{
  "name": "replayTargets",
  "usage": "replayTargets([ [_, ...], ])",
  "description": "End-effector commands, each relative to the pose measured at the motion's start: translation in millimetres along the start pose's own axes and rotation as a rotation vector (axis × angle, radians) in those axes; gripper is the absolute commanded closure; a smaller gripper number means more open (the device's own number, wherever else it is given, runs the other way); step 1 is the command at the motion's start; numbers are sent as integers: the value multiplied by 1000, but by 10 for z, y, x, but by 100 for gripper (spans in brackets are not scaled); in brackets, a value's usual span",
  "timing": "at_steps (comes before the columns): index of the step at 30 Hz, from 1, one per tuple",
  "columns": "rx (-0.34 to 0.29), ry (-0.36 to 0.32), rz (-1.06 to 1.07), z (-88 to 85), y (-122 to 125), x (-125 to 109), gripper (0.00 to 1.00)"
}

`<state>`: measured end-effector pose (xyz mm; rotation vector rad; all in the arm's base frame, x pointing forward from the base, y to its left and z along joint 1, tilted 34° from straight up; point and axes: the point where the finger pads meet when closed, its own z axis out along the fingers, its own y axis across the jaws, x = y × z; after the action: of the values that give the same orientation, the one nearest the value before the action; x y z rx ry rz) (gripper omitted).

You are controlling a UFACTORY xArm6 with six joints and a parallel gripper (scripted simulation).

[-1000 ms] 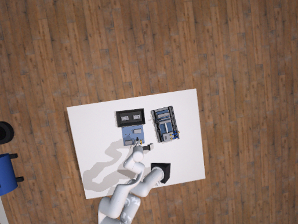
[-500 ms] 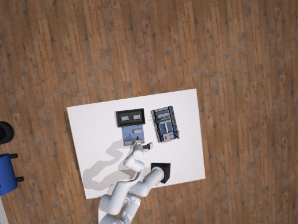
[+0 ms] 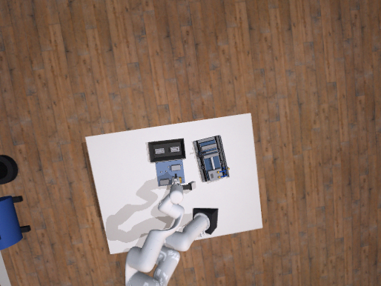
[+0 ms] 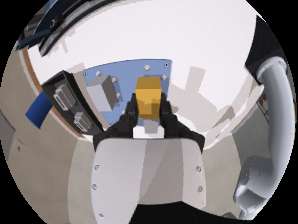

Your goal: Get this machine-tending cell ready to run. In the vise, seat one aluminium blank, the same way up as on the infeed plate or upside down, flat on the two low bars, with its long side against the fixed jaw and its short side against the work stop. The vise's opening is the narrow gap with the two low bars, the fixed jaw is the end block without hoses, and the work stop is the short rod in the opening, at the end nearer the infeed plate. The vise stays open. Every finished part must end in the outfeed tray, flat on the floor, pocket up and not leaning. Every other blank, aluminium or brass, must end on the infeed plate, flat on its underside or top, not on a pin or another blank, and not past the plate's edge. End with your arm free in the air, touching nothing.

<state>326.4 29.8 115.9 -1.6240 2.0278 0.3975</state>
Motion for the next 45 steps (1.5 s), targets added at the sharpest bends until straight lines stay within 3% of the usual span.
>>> replayTargets([
  [1,3,0,-1,3,-12,-2,100],
  [45,3,0,-1,87,-13,-3,100],
])
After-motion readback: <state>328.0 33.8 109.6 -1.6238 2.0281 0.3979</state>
